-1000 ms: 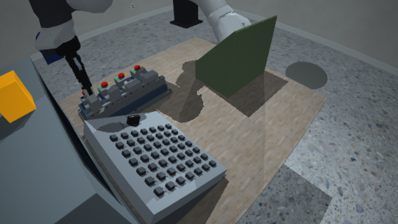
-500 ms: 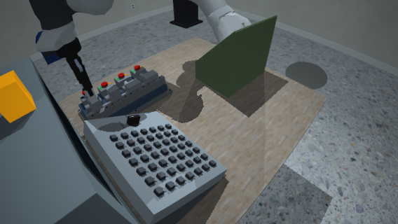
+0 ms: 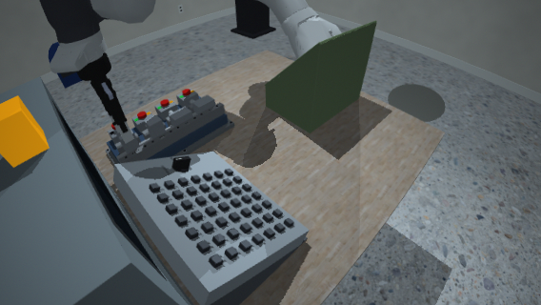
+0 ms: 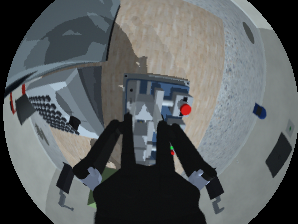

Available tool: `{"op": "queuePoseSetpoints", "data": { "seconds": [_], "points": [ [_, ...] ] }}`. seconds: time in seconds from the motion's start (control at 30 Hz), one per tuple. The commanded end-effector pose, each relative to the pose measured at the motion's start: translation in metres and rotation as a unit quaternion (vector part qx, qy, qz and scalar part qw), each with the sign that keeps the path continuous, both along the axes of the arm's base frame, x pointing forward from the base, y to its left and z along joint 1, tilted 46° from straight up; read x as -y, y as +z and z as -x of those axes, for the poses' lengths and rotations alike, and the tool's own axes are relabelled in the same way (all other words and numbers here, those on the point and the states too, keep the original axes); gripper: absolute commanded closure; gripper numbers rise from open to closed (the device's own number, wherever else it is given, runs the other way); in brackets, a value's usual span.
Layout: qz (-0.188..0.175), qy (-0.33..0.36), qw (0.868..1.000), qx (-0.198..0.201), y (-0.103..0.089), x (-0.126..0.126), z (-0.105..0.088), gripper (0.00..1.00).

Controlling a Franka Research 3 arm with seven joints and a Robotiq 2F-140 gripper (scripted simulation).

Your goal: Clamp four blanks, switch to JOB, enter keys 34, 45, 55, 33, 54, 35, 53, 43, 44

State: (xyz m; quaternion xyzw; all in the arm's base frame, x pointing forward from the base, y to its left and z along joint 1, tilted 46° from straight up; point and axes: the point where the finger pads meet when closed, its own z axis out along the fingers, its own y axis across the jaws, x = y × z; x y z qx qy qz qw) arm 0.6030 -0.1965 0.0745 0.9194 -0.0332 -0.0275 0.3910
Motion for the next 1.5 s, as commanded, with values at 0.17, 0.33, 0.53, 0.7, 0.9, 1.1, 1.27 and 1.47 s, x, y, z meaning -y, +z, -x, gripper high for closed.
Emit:
{"op": "queuePoseSetpoints", "data": {
  "seconds": [0.17,0.33,0.53,0.7,0.9,1.1,1.27,1.47],
  "points": [
    [-0.001,0.004,1.000,-0.001,-0.0014,-0.0002,-0.0010,1.00],
    [-0.001,0.004,1.000,-0.001,-0.0014,-0.0002,-0.0010,1.00],
    [-0.001,0.004,1.000,-0.001,-0.0014,-0.0002,-0.0010,1.00],
    [-0.001,0.004,1.000,-0.001,-0.0014,-0.0002,-0.0010,1.00],
    [-0.001,0.004,1.000,-0.001,-0.0014,-0.0002,-0.0010,1.00],
    [-0.001,0.004,1.000,-0.001,-0.0014,-0.0002,-0.0010,1.00],
    [-0.001,0.004,1.000,-0.001,-0.0014,-0.0002,-0.0010,1.00],
    [-0.001,0.004,1.000,-0.001,-0.0014,-0.0002,-0.0010,0.60]
  ]
}}
